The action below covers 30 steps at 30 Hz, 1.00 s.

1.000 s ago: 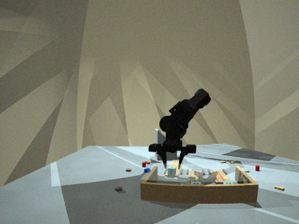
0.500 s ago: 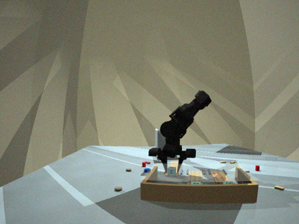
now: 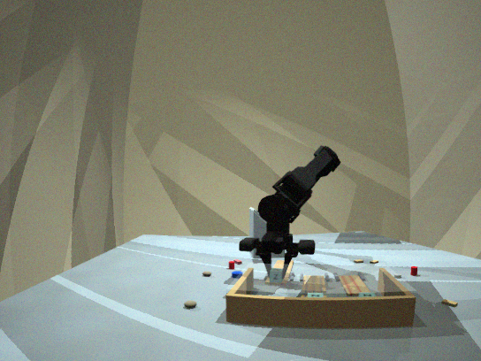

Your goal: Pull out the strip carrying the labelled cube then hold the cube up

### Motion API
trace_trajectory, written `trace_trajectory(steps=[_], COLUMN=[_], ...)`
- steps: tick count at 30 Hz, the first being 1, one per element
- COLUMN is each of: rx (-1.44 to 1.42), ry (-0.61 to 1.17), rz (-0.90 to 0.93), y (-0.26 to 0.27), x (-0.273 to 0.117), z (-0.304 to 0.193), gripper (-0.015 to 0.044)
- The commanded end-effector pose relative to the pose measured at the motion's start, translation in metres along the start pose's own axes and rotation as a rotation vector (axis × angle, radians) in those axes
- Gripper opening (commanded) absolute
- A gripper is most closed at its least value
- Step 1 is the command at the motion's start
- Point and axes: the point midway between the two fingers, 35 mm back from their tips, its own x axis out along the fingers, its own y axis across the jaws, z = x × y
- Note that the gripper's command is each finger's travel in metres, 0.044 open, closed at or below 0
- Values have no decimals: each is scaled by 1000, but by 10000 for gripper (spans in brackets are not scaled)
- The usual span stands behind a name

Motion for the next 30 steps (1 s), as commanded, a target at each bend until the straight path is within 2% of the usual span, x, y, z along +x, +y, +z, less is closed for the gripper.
trace_trajectory(steps=[1,12,25,30], rx=[10,10,10,11], ry=[1,2,3,3], rz=[-15,8,10,8], y=[-3,-14,-20,-21], x=[-8,-41,-43,-73], z=[-10,-54,-79,-79], gripper=[0,0,0,0])
